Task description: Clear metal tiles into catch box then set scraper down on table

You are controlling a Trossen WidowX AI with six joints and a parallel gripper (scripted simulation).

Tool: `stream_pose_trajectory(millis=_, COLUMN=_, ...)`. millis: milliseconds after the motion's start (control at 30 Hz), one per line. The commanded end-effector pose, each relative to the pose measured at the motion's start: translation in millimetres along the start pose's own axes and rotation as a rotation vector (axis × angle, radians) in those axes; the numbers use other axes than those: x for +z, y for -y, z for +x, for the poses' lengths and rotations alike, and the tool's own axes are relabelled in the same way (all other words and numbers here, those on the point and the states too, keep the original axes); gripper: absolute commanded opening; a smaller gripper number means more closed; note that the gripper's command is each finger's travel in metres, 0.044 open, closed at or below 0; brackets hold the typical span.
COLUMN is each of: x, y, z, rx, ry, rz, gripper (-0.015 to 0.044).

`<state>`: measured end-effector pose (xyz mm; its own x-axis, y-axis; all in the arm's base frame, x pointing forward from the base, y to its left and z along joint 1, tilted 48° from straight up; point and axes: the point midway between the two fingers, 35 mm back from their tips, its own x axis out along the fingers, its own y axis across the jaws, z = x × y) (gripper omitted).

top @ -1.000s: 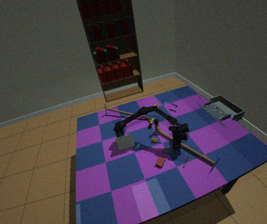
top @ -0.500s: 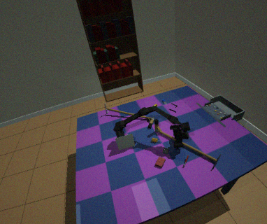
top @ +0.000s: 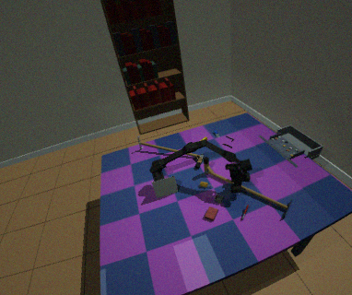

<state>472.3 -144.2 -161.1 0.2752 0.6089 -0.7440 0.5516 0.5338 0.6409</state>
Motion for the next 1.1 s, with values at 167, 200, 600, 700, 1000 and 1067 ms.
stream_pose_trajectory(millis=167, x=2.8, y=-11.4, z=3.9, rx=0.006, ry=-0.005, rz=-0.004, gripper=0.0)
stream_pose_trajectory(millis=200, x=3.2, y=-12.3, z=4.1, rx=0.006, ry=-0.005, rz=-0.004, gripper=0.0)
stream_pose_trajectory(millis=600, x=12.1, y=-5.5, z=-37.8, rx=0.001, ry=0.015, rz=-0.005, gripper=0.0)
stream_pose_trajectory(millis=700, x=13.9, y=-5.2, z=-49.1, rx=0.001, ry=0.018, rz=-0.007, gripper=0.0)
stream_pose_trajectory(millis=1000, x=16.9, y=-0.4, z=-73.7, rx=0.008, ry=0.049, rz=-0.023, gripper=0.0)
stream_pose_trajectory(millis=1067, x=17.5, y=2.4, z=-82.5, rx=0.012, ry=0.065, rz=-0.031, gripper=0.0)
